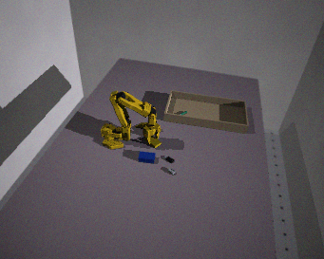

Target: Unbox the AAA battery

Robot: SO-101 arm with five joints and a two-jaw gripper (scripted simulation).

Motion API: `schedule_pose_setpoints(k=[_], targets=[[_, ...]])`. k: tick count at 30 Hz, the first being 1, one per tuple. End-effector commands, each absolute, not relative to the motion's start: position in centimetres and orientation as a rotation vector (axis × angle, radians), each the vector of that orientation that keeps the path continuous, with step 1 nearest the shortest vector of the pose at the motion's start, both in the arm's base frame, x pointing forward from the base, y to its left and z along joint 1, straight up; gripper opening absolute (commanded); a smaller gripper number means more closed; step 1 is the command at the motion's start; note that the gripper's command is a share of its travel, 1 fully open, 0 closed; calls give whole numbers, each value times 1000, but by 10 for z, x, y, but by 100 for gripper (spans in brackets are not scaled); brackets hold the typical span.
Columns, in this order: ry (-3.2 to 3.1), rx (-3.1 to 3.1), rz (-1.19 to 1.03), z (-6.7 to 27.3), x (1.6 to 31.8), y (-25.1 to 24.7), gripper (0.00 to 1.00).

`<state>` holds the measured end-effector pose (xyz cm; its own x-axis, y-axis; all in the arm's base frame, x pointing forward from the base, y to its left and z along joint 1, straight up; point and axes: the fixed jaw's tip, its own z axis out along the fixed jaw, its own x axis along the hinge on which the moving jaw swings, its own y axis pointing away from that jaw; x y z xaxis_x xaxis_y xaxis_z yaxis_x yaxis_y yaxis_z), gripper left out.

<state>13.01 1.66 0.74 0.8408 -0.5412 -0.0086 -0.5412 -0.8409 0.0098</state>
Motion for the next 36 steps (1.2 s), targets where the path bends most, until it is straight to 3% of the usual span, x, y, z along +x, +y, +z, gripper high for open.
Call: schedule_pose_setpoints(k=[1, 36], targets=[[-899, 3011, 1, 8, 132, 16, 24], [-899, 3011, 1, 8, 132, 16, 21]])
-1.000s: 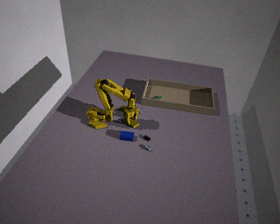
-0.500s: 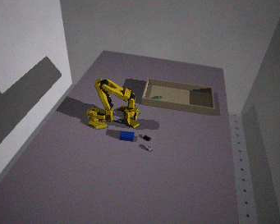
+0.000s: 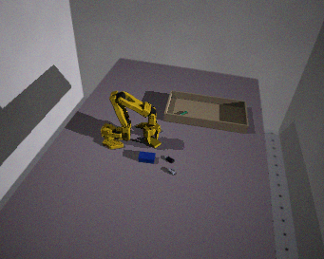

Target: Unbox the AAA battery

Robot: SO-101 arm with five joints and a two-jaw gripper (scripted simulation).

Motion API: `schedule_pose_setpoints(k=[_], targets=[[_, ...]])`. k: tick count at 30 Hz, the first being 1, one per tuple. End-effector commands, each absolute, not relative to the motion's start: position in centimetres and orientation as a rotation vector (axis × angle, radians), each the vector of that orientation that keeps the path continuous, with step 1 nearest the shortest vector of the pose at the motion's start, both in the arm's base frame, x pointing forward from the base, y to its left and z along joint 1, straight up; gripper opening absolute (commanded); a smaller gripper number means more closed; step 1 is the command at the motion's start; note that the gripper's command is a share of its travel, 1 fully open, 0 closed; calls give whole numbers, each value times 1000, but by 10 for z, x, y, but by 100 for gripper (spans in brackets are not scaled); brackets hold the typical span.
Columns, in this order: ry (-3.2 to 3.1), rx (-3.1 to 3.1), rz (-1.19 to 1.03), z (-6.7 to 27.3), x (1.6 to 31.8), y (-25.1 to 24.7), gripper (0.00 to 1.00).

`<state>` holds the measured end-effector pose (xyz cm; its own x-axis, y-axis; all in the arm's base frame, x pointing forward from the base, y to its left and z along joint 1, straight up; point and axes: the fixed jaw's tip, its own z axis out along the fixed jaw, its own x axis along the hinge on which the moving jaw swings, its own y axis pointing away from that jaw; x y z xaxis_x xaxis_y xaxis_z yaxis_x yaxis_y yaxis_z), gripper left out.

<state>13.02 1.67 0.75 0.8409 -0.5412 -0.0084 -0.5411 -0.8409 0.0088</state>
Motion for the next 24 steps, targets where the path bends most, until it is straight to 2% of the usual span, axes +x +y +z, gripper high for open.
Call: schedule_pose_setpoints(k=[1, 16, 24], targets=[[-899, 3011, 1, 8, 132, 16, 21], [-899, 3011, 1, 20, 135, 17, 21], [-899, 3011, 1, 38, 136, 17, 21]])
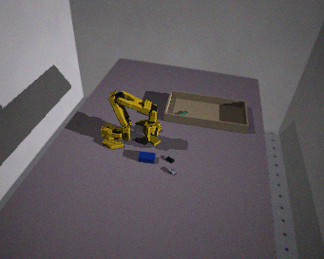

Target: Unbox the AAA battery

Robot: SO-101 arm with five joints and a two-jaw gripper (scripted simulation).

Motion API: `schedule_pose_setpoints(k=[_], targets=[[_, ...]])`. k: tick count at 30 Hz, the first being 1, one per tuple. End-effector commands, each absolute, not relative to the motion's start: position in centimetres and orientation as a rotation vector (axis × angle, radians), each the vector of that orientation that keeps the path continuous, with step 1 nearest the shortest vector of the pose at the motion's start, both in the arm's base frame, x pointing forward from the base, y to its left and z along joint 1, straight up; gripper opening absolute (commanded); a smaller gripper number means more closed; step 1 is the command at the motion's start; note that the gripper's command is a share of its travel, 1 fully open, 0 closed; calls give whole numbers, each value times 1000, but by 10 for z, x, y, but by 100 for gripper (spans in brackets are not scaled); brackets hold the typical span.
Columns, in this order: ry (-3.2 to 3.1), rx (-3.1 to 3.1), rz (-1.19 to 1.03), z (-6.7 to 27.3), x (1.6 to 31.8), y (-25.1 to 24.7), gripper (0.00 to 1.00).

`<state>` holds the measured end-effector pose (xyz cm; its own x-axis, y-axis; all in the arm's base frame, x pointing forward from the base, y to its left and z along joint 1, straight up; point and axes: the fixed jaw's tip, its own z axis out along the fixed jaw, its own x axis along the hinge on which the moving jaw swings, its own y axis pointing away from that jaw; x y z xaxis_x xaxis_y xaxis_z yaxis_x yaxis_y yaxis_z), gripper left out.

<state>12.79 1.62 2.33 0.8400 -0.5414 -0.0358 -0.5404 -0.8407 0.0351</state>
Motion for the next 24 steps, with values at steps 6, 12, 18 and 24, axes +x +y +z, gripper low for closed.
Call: schedule_pose_setpoints(k=[6, 12, 18, 24], targets=[[-899, 3011, 1, 52, 135, 17, 21], [-899, 3011, 1, 59, 134, 17, 21], [-899, 3011, 1, 65, 132, 16, 21], [-899, 3011, 1, 66, 132, 16, 21]])
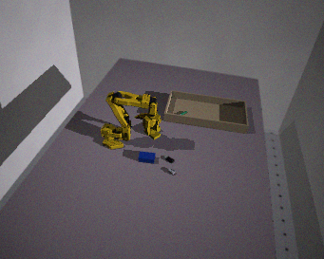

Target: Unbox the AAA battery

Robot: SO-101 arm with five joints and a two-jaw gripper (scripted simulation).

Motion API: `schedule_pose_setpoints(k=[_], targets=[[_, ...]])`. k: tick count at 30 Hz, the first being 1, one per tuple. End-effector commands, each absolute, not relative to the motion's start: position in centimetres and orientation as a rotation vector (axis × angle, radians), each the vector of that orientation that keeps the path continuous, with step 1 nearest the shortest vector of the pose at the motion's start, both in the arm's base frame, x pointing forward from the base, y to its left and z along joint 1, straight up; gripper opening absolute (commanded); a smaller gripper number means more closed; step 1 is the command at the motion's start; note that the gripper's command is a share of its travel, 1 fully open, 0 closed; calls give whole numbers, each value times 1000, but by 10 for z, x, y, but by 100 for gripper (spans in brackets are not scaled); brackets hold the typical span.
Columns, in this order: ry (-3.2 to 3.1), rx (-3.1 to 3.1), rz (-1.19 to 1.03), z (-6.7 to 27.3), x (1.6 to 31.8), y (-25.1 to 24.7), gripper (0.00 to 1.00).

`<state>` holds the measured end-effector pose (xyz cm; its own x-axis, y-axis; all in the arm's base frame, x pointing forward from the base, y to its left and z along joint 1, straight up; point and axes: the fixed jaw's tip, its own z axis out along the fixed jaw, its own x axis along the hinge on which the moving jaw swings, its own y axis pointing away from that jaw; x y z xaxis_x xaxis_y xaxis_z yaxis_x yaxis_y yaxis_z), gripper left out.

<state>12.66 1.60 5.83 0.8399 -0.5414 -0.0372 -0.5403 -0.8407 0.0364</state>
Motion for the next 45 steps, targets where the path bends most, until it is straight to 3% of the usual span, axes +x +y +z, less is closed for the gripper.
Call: schedule_pose_setpoints(k=[1, 45], targets=[[-899, 3011, 1, 66, 132, 16, 21], [-899, 3011, 1, 74, 136, 17, 21]])
